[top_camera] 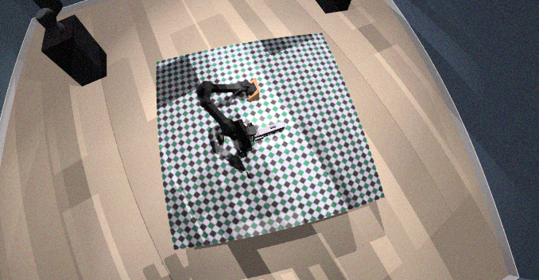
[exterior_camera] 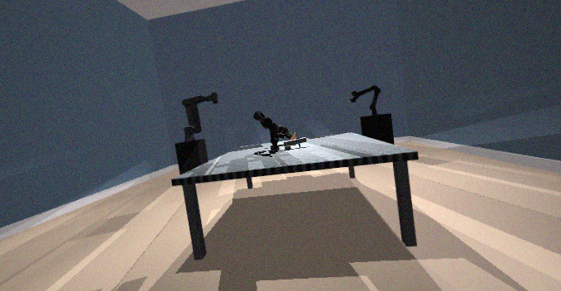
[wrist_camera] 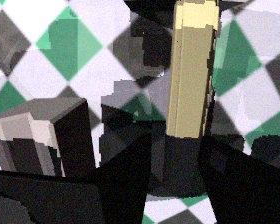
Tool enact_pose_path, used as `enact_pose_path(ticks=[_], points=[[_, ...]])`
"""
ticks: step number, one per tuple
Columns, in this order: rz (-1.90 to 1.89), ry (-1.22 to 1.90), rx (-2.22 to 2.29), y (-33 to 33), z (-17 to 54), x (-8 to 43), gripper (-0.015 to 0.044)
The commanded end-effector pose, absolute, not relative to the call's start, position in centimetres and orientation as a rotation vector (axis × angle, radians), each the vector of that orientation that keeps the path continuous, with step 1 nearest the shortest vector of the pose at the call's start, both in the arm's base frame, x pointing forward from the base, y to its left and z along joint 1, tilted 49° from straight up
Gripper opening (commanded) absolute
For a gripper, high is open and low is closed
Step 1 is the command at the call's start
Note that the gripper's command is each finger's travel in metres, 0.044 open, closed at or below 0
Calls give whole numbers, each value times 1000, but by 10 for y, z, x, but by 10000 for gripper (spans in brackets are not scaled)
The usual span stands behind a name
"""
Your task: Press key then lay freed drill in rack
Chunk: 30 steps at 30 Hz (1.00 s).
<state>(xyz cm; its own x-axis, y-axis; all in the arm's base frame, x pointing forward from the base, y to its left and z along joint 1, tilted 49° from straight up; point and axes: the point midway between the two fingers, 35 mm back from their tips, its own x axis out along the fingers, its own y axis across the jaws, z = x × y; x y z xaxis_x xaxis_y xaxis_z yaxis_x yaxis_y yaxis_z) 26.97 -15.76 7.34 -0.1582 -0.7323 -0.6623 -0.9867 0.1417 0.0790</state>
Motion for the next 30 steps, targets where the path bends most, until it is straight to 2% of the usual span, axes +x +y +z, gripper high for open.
enact_pose_path(ticks=[1,10,30], points=[[713,1953,-1639,-157,73,269,210],[705,1946,-1647,-155,69,270,440],[704,1945,-1647,-152,64,271,440]])
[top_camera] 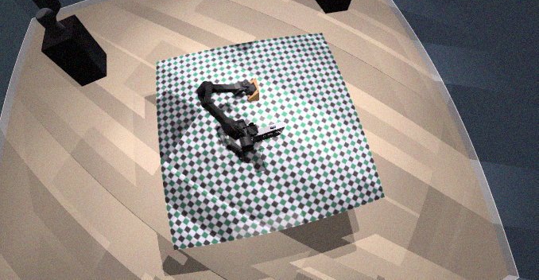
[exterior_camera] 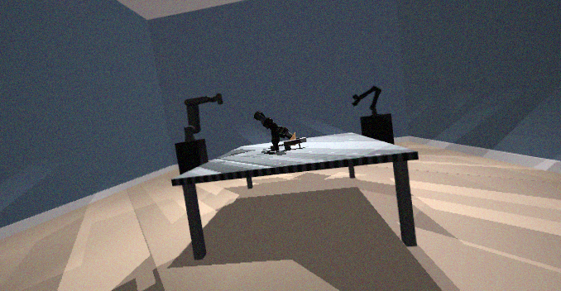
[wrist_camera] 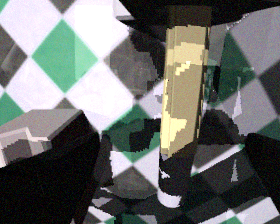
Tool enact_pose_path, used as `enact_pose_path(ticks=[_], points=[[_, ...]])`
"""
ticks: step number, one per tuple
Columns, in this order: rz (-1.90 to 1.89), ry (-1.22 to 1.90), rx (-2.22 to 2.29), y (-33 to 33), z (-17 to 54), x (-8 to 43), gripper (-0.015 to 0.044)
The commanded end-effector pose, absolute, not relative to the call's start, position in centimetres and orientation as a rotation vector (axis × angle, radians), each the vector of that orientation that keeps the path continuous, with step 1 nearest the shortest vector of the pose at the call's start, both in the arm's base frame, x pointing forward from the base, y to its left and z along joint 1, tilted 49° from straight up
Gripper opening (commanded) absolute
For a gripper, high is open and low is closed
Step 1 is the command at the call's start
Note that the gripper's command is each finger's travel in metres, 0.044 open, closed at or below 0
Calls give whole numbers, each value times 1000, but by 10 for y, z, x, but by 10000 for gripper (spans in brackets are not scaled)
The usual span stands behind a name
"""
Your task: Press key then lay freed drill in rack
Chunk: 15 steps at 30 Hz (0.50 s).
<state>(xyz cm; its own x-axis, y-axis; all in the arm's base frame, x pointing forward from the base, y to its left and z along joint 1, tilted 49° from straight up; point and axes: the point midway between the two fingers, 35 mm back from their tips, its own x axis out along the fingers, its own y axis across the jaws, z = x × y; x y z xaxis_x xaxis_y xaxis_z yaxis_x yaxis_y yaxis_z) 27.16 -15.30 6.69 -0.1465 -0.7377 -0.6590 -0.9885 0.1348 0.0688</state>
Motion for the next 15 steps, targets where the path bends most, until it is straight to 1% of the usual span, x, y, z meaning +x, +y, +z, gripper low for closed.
enact_pose_path(ticks=[1,15], points=[[704,1945,-1647,-152,64,271,440],[705,1945,-1647,-151,61,271,440]])
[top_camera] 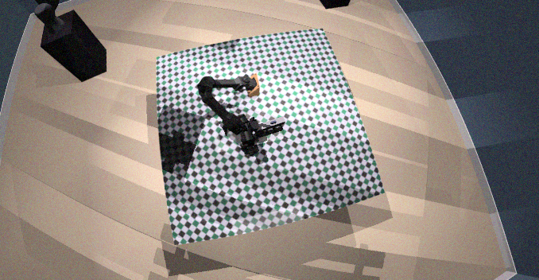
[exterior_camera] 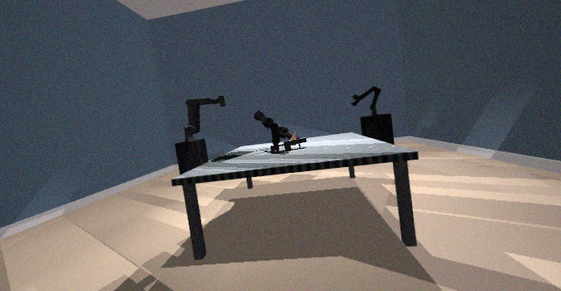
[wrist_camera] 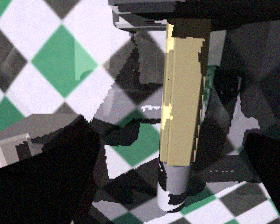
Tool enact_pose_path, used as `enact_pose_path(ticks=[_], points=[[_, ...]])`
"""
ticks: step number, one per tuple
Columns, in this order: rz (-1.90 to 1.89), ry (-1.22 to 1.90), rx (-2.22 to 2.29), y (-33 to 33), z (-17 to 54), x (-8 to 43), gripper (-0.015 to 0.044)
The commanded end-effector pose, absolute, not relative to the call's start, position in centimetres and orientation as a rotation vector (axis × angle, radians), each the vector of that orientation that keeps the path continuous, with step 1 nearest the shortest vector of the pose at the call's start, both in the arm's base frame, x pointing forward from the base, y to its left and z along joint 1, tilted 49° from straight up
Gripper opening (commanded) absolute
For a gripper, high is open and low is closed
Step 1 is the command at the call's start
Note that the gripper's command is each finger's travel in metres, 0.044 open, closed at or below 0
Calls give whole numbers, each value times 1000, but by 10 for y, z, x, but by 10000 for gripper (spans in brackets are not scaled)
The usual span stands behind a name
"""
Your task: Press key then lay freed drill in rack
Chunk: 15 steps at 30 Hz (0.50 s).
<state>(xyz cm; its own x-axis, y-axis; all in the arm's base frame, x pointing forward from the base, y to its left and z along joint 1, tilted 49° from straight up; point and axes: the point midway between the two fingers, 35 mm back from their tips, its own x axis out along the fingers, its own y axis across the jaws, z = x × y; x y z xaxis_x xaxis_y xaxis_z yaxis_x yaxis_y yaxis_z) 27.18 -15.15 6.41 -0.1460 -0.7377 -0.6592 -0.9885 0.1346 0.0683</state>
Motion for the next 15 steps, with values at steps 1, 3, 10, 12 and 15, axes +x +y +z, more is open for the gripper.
enact_pose_path(ticks=[1,3,10,12,15], points=[[705,1945,-1647,-151,61,271,440],[705,1945,-1647,-150,61,271,440],[705,1945,-1647,-150,60,271,440],[705,1945,-1647,-150,60,271,440],[705,1945,-1647,-150,59,271,440]])
